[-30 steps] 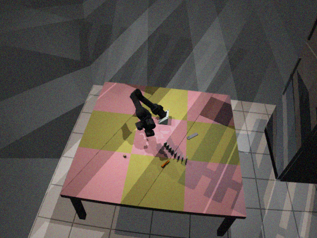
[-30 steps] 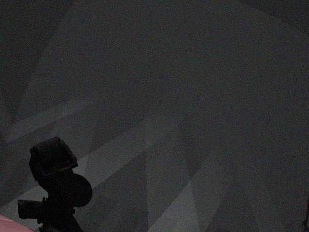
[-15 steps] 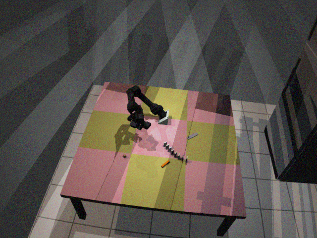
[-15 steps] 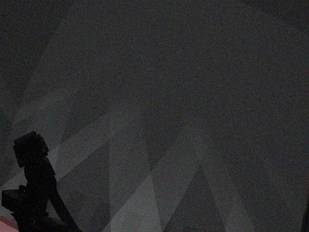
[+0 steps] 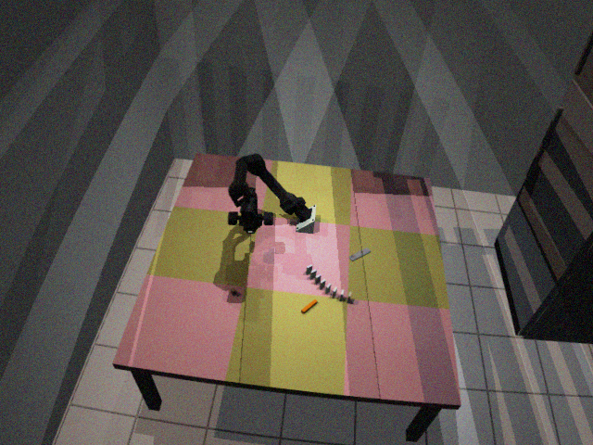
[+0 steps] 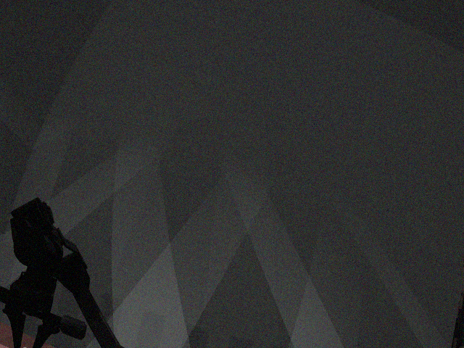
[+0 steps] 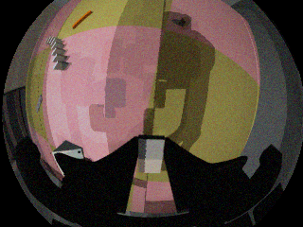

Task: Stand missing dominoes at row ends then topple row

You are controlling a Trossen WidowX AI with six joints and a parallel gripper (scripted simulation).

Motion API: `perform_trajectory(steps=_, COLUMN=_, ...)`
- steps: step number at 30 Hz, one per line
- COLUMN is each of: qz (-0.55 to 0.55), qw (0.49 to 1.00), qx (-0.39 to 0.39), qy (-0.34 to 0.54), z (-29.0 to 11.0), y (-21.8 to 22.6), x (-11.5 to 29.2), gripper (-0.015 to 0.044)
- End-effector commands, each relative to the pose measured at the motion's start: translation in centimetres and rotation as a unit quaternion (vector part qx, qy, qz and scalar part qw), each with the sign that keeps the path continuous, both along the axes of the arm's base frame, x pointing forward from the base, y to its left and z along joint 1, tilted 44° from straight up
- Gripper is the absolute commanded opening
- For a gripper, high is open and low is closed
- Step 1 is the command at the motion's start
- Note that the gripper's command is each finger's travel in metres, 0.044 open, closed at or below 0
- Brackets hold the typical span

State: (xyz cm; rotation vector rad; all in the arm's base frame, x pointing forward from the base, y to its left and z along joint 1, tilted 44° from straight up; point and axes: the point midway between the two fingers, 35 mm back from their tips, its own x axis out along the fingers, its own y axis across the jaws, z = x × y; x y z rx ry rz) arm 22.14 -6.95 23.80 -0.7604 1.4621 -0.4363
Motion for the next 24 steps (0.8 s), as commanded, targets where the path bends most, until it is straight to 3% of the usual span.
perform_trajectory(steps=1, qz=0.015, qw=1.000, qx=-0.004, qy=0.017, z=0.1, y=-0.3, x=-0.3, gripper=0.0107)
perform_trajectory(steps=5, qz=0.014, qw=1.000, qx=0.004, qy=0.019, z=-0.1, y=-0.3, x=-0.4, gripper=0.0107)
perform_trajectory(steps=24, qz=0.024, qw=0.979, qx=0.201, qy=0.027, z=-4.8, y=-0.8, x=-2.3, gripper=0.0107)
